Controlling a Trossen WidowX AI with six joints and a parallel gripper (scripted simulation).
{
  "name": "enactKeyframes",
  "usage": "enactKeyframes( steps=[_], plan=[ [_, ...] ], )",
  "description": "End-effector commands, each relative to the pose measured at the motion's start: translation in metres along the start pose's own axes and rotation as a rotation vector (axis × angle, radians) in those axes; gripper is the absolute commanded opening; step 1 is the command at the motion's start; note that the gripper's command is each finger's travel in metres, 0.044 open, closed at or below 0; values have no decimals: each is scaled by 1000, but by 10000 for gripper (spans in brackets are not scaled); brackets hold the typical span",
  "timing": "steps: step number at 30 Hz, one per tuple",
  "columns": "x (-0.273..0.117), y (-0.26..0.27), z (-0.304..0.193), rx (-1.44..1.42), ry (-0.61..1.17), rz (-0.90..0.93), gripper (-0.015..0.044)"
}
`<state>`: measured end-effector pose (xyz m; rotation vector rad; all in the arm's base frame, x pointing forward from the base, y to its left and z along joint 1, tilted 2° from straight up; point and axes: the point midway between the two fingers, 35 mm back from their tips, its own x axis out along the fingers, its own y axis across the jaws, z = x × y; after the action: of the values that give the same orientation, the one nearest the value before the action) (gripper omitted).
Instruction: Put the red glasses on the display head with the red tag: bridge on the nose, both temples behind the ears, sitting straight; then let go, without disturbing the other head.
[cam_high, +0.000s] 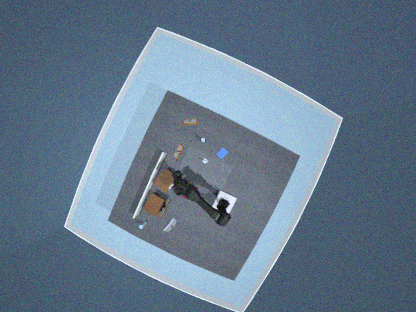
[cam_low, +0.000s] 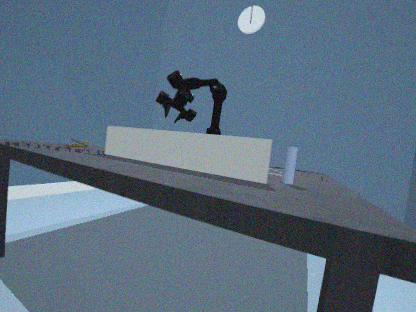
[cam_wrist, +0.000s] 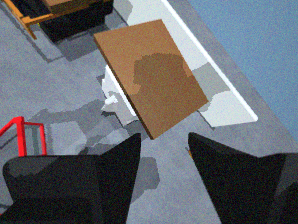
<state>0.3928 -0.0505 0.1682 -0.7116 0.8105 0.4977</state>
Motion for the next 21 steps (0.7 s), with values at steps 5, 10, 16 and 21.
enactKeyframes(
  steps=[5, 10, 16, 21],
  plan=[
    [8, 131, -58, -91, 376, 375, 200],
    [3, 150, -69, -119, 444, 436, 200],
    [5, 151, -65, -119, 444, 436, 174],
    [5, 151, -65, -119, 444, 436, 120]
  ],
)
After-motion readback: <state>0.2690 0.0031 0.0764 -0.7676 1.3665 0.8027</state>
